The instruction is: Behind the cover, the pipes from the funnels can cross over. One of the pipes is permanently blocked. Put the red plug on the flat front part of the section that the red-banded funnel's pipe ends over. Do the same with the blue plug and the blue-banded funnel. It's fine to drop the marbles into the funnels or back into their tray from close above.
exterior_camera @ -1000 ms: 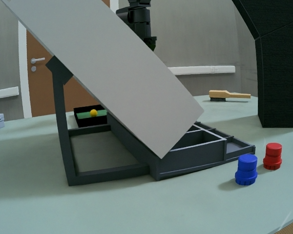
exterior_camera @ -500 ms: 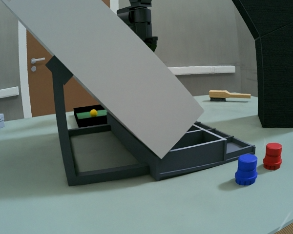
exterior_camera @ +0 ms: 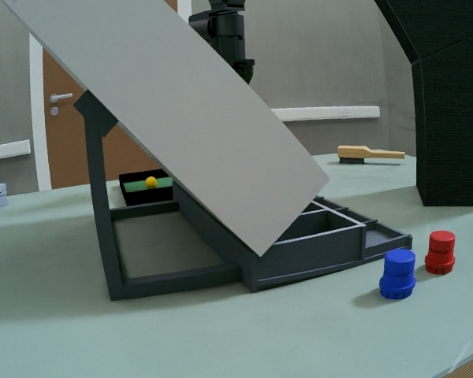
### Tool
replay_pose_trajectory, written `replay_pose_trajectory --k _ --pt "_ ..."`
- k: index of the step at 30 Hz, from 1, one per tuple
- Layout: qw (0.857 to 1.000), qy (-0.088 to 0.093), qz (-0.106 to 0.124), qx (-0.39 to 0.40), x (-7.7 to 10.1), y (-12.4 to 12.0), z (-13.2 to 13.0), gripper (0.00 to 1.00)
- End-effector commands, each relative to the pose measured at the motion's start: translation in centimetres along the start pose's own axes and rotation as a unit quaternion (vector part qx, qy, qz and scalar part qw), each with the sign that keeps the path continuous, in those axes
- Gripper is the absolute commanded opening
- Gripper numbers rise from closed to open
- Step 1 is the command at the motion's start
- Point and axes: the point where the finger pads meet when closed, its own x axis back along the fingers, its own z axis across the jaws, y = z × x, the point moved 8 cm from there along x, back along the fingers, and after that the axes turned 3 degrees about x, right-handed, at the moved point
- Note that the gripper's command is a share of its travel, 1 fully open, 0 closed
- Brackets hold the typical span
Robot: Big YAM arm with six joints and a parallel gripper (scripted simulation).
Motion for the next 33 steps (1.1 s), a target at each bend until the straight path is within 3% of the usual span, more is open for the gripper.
replay_pose_trajectory --k 1,33 --pt "1.000 -0.003 -0.002 0.000 -0.18 -0.40 -0.21 0.00" --pt "1.000 -0.006 -0.006 0.001 -0.37 -0.76 -0.07 0.00"
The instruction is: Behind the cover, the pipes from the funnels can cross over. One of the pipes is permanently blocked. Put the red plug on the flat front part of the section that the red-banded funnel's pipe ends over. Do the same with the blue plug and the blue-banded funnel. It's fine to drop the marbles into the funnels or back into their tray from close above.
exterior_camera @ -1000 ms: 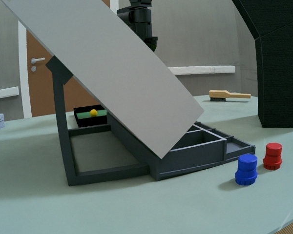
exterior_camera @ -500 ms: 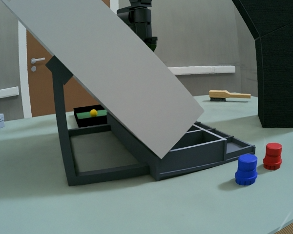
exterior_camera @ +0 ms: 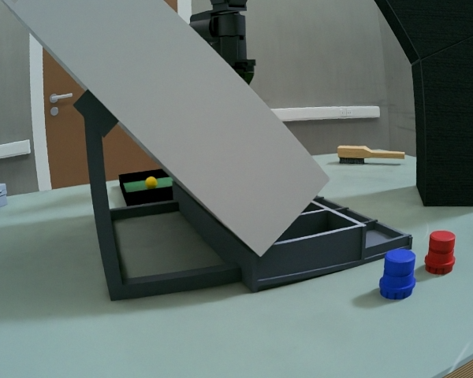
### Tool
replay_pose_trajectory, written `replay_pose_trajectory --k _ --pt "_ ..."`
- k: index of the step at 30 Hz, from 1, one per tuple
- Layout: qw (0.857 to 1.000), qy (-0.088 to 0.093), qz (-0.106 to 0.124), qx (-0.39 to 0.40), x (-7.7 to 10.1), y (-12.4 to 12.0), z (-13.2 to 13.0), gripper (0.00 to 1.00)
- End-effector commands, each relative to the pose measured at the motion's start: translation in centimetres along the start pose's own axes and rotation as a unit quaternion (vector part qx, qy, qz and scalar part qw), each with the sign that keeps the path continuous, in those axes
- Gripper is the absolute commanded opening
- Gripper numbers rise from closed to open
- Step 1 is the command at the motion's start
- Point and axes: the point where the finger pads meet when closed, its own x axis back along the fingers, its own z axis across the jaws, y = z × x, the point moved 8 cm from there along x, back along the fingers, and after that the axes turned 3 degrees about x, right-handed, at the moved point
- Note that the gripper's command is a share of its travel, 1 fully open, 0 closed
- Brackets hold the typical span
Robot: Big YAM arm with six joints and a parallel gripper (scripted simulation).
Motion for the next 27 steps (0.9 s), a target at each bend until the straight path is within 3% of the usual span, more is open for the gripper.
replay_pose_trajectory --k 1,22,27 --pt "1.000 -0.003 -0.001 0.000 -0.4 -0.6 -0.1 0.00" --pt "1.000 -0.005 -0.004 0.001 -0.5 -1.1 0.0 0.00" --pt "1.000 0.000 0.001 0.000 0.9 1.4 -0.3 0.00"
